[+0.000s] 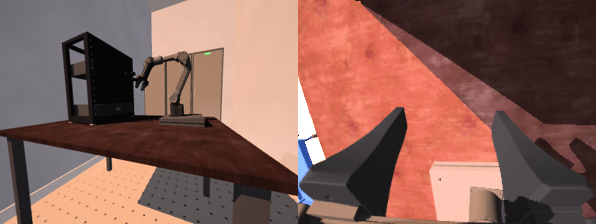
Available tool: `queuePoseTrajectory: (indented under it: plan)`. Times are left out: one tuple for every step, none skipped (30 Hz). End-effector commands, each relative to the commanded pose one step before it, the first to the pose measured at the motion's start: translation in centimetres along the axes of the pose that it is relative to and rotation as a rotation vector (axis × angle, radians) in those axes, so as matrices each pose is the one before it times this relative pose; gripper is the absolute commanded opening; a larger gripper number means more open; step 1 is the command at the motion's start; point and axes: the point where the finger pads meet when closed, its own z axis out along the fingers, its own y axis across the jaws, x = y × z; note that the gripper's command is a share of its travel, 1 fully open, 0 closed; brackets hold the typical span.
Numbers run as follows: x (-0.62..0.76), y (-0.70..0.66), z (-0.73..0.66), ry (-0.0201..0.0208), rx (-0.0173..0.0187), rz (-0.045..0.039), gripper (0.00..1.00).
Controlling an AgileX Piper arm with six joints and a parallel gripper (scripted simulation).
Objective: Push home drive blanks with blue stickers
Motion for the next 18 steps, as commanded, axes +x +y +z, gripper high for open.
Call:
queuePoseTrajectory:
  plan:
    - [-0.024, 0.009, -0.029, -0.00121, -0.00025, -0.00013, 1.0]
    - [0.0, 0.0, 0.0, 0.0, 0.0, 0.0, 1.0]
    - [0.0, 0.0, 0.0, 0.0, 0.0, 0.0, 1.0]
    - [0.0, 0.0, 0.0, 0.0, 0.0, 0.0, 1.0]
    - [0.0, 0.0, 0.0, -0.00001, 0.00001, 0.0, 1.0]
    - [-0.002, -0.002, 0.0, -0.00009, 0.00006, 0.0, 1.0]
    - [-0.004, -0.005, -0.001, -0.00023, 0.00017, -0.00001, 1.0]
    - [-0.008, -0.01, -0.001, -0.00045, 0.00032, -0.00002, 1.0]
    - [-0.013, -0.017, -0.002, -0.00072, 0.00052, -0.00003, 1.0]
    - [-0.019, -0.025, -0.003, -0.00106, 0.00077, -0.00004, 1.0]
    - [-0.026, -0.034, -0.004, -0.00146, 0.00106, -0.00006, 1.0]
    - [-0.034, -0.044, -0.005, -0.0019, 0.00138, -0.00008, 1.0]
    - [-0.043, -0.055, -0.006, -0.0024, 0.00174, -0.00011, 1.0]
    - [-0.052, -0.068, -0.007, -0.00294, 0.00214, -0.00014, 1.0]
    - [-0.063, -0.082, -0.009, -0.00353, 0.00257, -0.00017, 1.0]
    - [-0.074, -0.096, -0.01, -0.00415, 0.00302, -0.00022, 1.0]
    - [-0.085, -0.112, -0.012, -0.00481, 0.00351, -0.00027, 1.0]
    - [-0.098, -0.128, -0.014, -0.0055, 0.00402, -0.00032, 1.0]
